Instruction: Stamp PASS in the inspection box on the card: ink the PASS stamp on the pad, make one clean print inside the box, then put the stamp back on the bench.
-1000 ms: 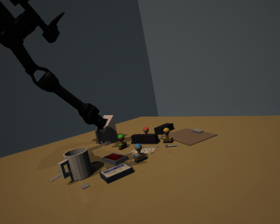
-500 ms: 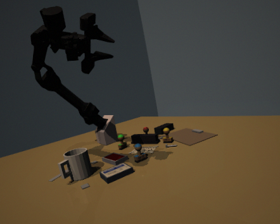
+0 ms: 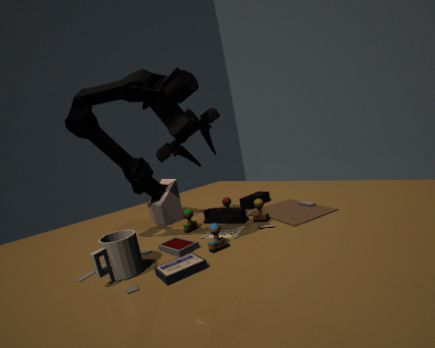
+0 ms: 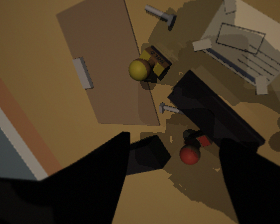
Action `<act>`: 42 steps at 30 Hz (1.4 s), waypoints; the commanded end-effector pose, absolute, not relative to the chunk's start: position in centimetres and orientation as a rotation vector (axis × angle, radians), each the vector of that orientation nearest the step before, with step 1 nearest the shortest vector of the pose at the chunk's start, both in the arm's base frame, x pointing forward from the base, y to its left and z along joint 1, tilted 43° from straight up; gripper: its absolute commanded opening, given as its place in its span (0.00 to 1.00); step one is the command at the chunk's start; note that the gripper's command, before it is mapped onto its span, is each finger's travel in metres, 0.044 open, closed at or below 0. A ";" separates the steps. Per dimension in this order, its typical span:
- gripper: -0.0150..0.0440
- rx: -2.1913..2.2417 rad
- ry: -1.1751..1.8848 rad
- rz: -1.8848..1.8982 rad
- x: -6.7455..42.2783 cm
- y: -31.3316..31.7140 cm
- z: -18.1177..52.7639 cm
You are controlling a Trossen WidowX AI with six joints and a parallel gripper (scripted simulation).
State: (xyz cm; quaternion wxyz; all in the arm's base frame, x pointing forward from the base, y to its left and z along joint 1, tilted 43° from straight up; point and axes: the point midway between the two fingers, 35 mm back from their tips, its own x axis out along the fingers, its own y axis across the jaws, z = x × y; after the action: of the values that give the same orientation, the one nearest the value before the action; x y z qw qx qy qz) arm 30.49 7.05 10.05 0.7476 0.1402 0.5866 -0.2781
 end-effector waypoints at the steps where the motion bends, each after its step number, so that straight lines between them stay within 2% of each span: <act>1: 0.64 -0.081 1.398 -0.633 25.4 4.5 5.4; 7: 0.64 -0.554 1.498 -0.617 19.7 0.6 2.6; 42: 0.64 -0.559 1.499 -0.612 20.1 -2.4 0.5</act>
State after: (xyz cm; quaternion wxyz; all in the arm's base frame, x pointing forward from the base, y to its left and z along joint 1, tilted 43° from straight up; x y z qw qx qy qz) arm 20.24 -1.81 1.01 0.6586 -0.2424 0.6590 -0.2704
